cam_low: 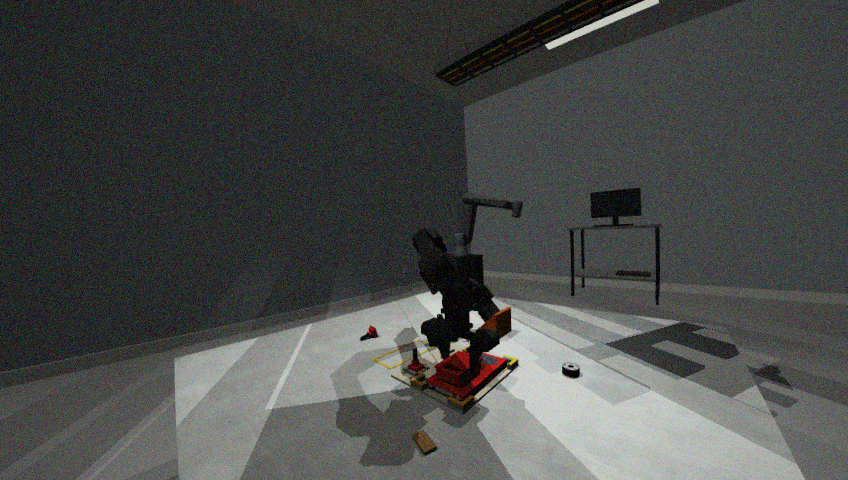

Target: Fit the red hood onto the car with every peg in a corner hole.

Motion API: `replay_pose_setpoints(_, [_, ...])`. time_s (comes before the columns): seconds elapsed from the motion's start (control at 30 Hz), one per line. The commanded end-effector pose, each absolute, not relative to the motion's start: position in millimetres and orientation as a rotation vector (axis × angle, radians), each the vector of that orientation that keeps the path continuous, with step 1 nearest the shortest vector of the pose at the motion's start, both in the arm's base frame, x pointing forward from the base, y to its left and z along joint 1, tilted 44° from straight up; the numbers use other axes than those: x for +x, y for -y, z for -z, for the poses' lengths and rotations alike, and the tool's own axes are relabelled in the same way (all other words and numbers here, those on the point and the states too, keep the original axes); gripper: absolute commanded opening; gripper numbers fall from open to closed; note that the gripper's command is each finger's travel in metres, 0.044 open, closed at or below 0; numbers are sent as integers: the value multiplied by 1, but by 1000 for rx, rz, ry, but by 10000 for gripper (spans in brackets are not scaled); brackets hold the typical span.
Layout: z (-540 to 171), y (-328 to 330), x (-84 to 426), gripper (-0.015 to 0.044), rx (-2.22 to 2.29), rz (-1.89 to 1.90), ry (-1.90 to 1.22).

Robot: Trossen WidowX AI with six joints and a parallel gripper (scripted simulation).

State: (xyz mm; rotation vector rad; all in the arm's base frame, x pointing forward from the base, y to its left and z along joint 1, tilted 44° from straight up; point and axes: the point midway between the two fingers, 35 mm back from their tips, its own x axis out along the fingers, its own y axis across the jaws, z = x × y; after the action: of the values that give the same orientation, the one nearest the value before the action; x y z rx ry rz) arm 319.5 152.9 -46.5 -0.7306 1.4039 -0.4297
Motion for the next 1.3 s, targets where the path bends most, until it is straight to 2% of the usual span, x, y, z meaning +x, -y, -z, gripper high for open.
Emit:
replay_pose_setpoints(0.0, [46,-152,319,0,-734,430,-1406])
replay_pose_setpoints(1.27, [47,-152,320,0,-733,431,-1405])
